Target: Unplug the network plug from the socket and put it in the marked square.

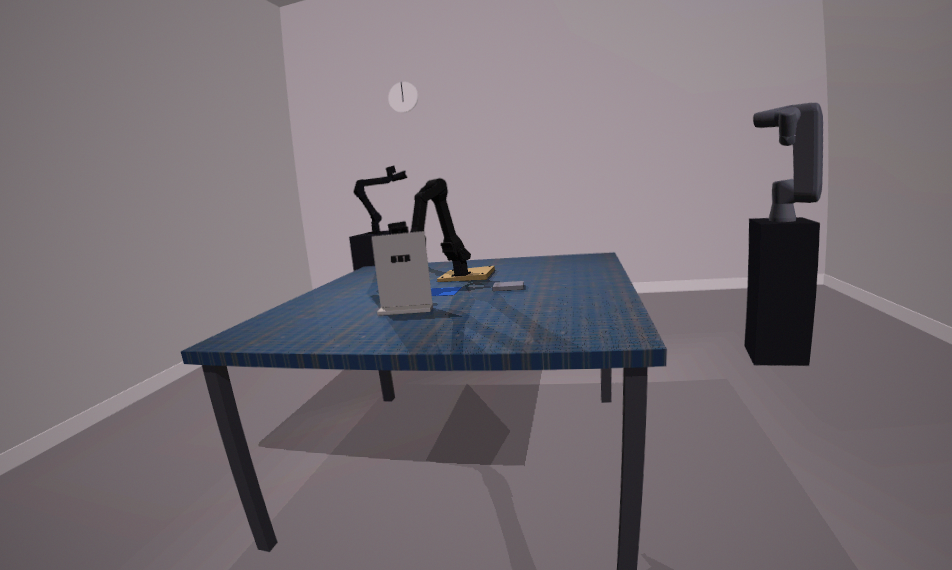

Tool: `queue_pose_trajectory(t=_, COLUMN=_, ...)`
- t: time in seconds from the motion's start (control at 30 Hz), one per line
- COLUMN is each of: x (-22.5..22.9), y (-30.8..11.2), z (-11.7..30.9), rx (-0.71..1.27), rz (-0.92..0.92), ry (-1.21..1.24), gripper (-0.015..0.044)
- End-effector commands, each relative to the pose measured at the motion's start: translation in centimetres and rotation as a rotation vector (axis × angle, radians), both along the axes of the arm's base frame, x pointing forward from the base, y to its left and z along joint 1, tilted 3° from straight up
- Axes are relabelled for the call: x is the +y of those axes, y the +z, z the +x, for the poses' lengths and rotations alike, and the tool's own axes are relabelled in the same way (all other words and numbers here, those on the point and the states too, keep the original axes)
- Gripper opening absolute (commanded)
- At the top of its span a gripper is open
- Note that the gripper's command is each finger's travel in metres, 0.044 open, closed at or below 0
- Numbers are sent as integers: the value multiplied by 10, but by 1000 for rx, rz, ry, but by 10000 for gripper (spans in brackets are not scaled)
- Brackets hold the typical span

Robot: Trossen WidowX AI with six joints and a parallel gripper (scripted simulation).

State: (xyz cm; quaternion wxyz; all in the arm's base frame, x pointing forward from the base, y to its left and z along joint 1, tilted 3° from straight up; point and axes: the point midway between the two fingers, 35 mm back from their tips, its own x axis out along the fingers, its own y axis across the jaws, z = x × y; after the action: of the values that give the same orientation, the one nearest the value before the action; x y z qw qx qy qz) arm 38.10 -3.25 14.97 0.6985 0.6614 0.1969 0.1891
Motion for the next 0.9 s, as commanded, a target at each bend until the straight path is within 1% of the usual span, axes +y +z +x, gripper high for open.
queue_pose_trajectory(t=0.0, x=-1, y=0, z=-5, rx=-3, rz=-4, ry=5, gripper=0)
queue_pose_trajectory(t=0.87, x=-11, y=0, z=-21, rx=-1, rz=-5, ry=5, gripper=0)
